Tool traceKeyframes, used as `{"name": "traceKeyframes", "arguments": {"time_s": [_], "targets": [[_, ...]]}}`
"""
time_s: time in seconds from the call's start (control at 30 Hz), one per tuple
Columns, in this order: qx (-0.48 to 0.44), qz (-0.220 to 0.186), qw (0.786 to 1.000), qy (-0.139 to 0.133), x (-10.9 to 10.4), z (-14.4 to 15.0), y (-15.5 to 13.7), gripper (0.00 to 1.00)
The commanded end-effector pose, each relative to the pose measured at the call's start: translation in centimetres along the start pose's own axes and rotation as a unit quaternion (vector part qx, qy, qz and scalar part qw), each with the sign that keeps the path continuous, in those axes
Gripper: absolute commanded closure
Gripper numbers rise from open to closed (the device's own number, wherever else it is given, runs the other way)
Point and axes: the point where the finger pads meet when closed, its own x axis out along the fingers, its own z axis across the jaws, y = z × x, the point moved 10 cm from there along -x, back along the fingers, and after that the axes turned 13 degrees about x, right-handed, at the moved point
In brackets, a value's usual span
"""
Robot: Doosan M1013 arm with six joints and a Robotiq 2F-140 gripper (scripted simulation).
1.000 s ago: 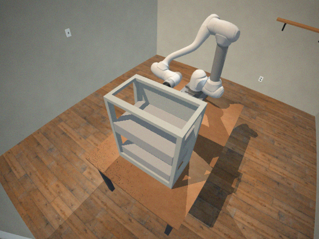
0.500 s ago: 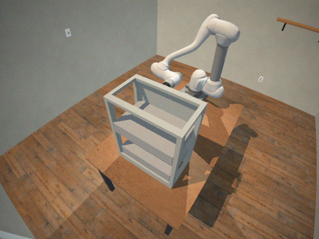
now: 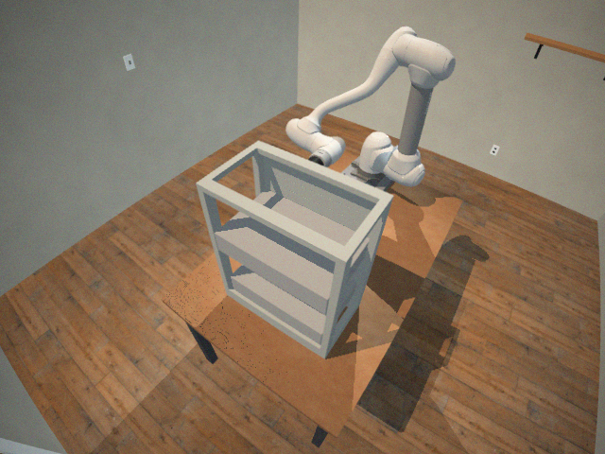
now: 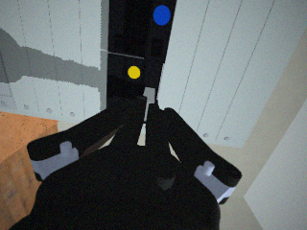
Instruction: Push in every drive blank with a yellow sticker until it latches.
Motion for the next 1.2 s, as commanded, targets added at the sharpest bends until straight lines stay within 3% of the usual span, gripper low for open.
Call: {"name": "traceKeyframes", "arguments": {"time_s": [0.0, 0.37, 0.6, 0.97, 1.17], "targets": [[0.0, 0.0, 1.0, 0.0, 0.0, 0.0, 0.0, 1.0], [0.0, 0.0, 1.0, 0.0, 0.0, 0.0, 0.0, 1.0], [0.0, 0.0, 1.0, 0.0, -1.2, 0.0, 0.0, 1.0], [0.0, 0.0, 1.0, 0.0, -7.1, 0.0, 0.0, 1.0], [0.0, 0.0, 1.0, 0.0, -8.1, 0.0, 0.0, 1.0]]}}
